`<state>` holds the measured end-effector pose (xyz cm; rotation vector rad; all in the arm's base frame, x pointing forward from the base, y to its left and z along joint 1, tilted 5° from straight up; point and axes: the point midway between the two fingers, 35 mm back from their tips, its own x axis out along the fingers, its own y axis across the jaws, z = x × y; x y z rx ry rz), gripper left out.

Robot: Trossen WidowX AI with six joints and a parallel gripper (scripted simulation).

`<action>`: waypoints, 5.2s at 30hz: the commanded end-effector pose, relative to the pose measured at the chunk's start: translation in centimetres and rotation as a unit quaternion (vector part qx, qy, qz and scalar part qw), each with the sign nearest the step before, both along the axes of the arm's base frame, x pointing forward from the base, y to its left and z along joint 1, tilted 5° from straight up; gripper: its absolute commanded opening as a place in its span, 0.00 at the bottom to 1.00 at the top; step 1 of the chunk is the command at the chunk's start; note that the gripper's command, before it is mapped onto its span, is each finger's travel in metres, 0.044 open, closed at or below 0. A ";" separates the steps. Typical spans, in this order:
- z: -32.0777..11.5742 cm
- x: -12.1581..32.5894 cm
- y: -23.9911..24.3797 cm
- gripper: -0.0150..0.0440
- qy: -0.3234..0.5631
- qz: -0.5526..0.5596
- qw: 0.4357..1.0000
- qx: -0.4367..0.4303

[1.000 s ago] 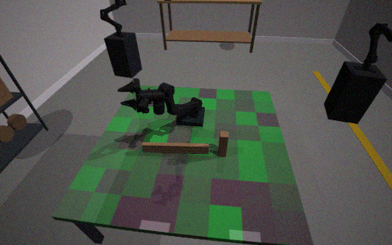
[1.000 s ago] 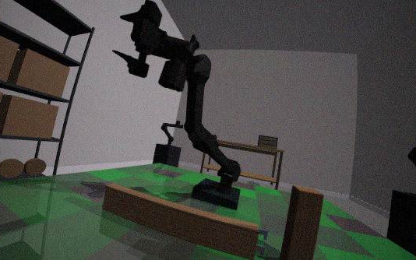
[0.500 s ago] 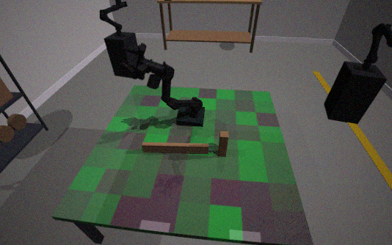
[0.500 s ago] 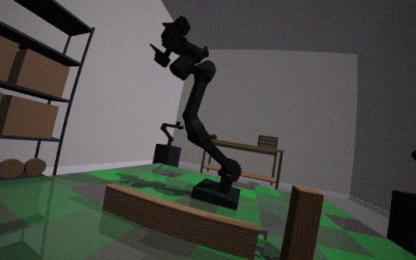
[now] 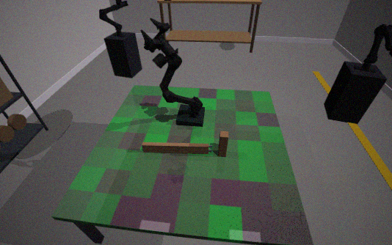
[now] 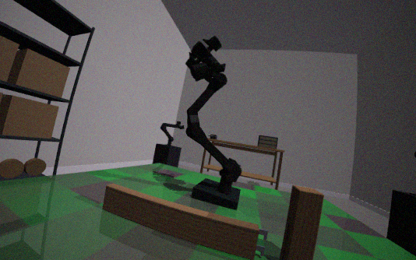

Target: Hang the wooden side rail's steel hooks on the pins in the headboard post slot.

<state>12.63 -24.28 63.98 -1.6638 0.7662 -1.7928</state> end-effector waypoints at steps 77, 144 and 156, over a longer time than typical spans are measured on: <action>-53.1 7.4 41.4 1.00 0.026 -0.634 -0.067 -0.770; -50.0 15.0 39.5 1.00 -0.183 -0.478 0.012 -0.859; -50.2 18.5 37.9 1.00 0.142 -0.058 -0.126 -0.980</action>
